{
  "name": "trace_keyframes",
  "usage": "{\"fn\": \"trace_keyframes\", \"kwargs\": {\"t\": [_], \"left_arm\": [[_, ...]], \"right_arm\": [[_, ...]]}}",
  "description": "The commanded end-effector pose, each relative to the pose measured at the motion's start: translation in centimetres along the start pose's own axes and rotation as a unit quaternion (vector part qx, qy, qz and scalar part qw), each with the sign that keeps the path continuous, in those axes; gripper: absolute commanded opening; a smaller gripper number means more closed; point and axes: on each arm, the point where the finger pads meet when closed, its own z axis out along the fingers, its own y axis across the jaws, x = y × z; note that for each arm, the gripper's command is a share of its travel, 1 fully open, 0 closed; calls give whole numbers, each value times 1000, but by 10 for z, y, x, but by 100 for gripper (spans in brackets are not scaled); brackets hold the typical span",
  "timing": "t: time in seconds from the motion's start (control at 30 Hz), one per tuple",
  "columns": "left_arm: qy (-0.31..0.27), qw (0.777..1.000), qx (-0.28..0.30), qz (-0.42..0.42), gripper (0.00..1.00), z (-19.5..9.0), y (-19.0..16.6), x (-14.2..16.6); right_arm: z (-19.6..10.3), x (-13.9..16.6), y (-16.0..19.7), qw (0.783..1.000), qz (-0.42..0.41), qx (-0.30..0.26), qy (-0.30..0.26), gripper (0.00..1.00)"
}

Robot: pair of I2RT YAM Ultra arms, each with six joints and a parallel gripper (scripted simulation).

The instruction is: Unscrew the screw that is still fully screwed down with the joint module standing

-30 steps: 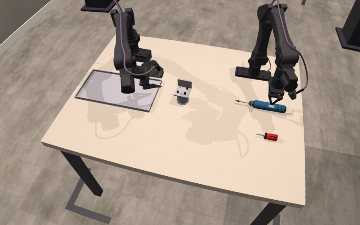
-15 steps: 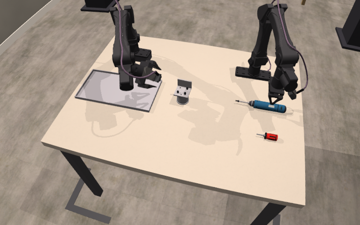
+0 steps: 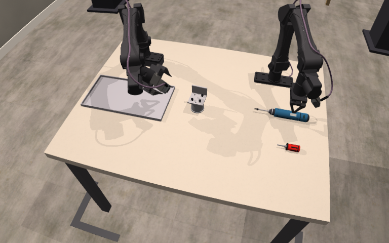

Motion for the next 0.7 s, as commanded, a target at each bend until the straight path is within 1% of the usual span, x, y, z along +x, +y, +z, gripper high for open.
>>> {"fn": "trace_keyframes", "kwargs": {"t": [0.0,0.4,0.57,0.67], "left_arm": [[0,1000,1,-1,65,-3,0,0],[0,1000,1,-1,65,-3,0,0],[0,1000,1,-1,65,-3,0,0],[0,1000,1,-1,65,-3,0,0]], "right_arm": [[-6,1,-2,1000,18,12,-2,86],[-20,18,-8,988,134,74,23,86],[-15,19,-12,987,139,69,29,86],[-22,24,-14,981,167,91,25,86]]}}
